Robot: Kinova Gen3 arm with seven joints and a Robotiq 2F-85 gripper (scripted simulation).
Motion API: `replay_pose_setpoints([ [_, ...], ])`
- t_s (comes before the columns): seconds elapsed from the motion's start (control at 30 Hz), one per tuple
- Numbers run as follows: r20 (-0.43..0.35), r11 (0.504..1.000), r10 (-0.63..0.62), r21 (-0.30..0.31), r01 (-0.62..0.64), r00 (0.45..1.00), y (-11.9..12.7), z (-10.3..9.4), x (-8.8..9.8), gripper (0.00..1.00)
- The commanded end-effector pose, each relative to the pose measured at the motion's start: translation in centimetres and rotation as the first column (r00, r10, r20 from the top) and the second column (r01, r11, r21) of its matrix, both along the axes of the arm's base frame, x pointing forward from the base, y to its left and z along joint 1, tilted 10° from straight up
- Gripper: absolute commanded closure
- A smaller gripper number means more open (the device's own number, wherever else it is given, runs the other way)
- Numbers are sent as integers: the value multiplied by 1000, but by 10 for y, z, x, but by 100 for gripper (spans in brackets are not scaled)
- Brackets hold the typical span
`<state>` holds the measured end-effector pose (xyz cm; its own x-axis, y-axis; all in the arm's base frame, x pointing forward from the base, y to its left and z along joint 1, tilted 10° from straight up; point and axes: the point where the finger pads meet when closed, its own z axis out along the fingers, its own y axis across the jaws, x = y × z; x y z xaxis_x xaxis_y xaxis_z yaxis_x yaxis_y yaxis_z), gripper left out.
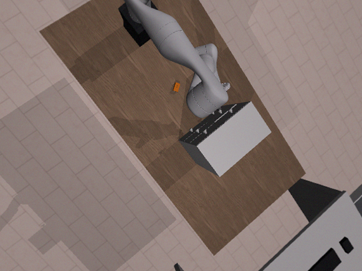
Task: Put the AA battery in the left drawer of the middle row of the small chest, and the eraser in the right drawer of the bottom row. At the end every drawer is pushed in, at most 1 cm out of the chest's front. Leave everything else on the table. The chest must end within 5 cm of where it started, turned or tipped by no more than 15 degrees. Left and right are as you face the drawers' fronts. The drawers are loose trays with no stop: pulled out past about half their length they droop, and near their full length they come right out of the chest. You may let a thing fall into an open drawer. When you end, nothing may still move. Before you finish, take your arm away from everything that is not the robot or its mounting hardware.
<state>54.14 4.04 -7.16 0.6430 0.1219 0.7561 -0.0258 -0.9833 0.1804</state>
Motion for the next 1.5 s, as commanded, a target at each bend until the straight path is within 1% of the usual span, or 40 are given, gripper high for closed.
replay_pose_setpoints([
  [0.0, 3, 1000, 0, 0, 0, 1000, 0, 1, 1, 100],
  [0.6, 3, 1000, 0, 0, 0, 1000, 0, 1, -1, 100],
  [0.7, 3, 1000, 0, 0, 0, 1000, 1, 1, -9, 100],
  [0.9, 3, 1000, 0, 0, 0, 1000, 1, 1, -36, 100],
  [1.0, 3, 1000, 0, 0, 0, 1000, 1, 1, -46, 100],
  [1.3, 3, 1000, 0, 0, 0, 1000, 2, 1, -50, 100],
  [1.37, 3, 1000, 0, 0, 0, 1000, 2, 3, -54, 100],
  [1.47, 3, 1000, 0, 0, 0, 1000, 3, 7, -64, 100],
])
